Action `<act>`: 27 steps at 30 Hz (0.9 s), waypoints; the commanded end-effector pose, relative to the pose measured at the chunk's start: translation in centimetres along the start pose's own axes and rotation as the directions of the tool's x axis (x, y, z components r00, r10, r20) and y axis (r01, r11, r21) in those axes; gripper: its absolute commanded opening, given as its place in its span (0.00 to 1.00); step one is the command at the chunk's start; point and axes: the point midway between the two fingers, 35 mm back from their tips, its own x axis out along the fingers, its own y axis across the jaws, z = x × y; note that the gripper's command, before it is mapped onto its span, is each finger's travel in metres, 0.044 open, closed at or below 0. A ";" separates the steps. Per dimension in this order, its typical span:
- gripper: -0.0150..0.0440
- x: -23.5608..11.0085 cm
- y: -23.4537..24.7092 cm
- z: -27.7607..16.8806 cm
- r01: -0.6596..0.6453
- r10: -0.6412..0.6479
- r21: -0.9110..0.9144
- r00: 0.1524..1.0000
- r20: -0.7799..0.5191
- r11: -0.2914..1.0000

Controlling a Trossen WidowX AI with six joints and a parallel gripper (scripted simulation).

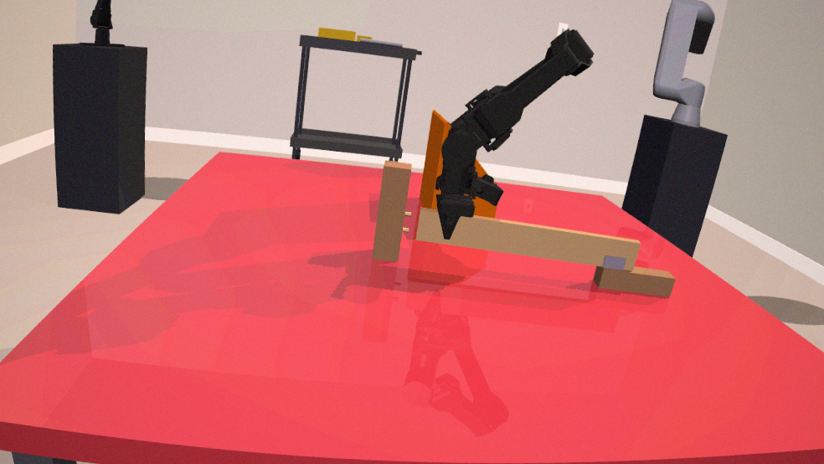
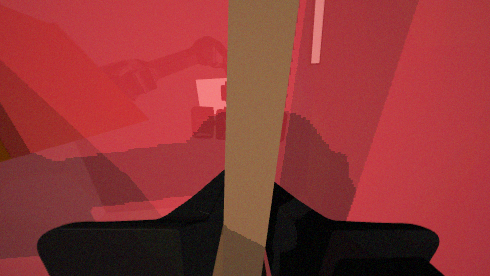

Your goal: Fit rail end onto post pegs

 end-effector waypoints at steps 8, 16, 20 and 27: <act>0.25 -0.1 0.0 -0.4 0.003 -0.003 0.000 1.000 0.000 1.000; 0.25 -0.2 0.0 -0.7 0.003 -0.003 0.000 1.000 -0.001 1.000; 0.25 -0.2 0.0 -0.8 0.003 -0.003 0.000 1.000 -0.001 1.000; 0.25 -0.2 0.0 -1.1 0.003 -0.003 0.000 1.000 -0.001 1.000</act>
